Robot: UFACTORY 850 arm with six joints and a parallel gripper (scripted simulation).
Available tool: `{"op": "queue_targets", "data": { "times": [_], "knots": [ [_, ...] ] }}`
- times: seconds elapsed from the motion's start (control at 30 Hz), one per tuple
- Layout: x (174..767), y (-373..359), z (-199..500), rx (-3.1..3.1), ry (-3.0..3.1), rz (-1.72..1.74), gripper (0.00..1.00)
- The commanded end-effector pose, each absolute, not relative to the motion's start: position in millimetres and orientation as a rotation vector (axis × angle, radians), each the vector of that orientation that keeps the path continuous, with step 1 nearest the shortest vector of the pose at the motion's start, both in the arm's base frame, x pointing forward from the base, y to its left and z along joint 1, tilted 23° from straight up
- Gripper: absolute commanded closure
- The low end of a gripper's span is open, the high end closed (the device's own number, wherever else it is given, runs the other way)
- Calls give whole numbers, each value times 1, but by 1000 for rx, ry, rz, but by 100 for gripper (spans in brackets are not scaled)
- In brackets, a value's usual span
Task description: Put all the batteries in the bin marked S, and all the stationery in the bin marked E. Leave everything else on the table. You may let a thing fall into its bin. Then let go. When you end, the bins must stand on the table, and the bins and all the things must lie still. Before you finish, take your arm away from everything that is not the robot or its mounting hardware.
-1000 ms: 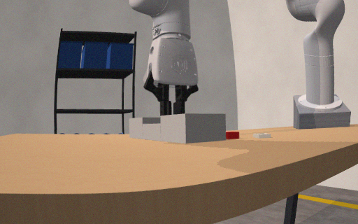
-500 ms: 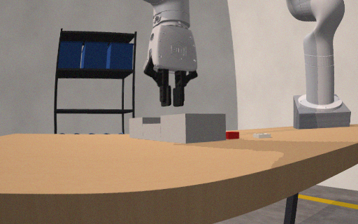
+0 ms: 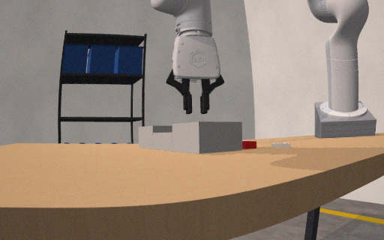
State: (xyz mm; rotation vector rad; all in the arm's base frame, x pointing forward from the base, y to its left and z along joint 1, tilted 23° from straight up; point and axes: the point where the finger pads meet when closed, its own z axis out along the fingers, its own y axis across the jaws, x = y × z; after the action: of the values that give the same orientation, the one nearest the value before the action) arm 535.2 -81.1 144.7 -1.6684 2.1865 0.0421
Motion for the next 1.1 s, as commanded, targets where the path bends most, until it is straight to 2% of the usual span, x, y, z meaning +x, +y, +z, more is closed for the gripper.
{"op": "queue_targets", "data": {
  "times": [0.0,0.2,1.07],
  "knots": [
    [511,-105,134,-1491,2310,81,72],
    [492,-122,125,-1270,2445,133,72],
    [492,-122,125,-162,2802,346,72]
  ]
}}
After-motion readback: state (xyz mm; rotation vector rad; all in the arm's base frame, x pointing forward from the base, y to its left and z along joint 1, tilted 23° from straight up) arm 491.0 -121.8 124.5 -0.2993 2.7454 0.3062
